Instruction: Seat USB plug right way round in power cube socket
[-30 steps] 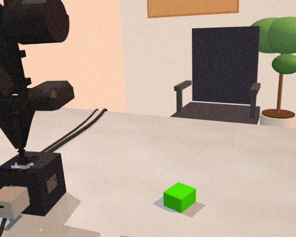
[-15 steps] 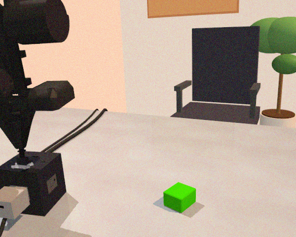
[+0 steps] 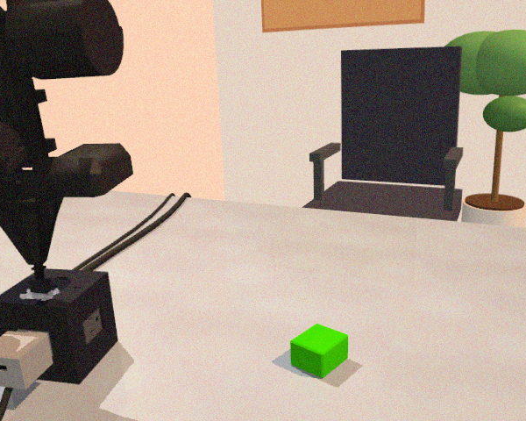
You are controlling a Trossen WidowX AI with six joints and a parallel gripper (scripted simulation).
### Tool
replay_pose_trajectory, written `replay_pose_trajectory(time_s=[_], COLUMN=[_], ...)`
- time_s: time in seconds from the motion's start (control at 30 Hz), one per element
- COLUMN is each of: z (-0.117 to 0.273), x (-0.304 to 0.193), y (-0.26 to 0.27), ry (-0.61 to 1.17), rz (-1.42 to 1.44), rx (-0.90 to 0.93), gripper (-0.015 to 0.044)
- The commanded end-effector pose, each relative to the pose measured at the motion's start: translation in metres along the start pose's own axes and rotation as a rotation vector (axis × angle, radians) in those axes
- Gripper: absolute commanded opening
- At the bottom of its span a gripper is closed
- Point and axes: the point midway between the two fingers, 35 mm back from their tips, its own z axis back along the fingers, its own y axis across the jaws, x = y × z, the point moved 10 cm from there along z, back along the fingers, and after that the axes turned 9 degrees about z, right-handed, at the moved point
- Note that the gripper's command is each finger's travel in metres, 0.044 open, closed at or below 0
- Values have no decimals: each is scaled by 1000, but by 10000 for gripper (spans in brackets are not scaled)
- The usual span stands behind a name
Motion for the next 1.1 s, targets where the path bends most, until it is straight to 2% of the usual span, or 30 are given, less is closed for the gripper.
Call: replay_pose_trajectory(time_s=[0.0, 0.17, 0.3, 1.07], z=[-3, -3, 0, 5], x=[0, 0, 0, 0], y=[0, 0, 0, 0], ry=[1, 1, 0, 0], rz=[4, 4, 0, 0], rx=[-3, -3, 0, 0], gripper=[0, 0, 95, 95])
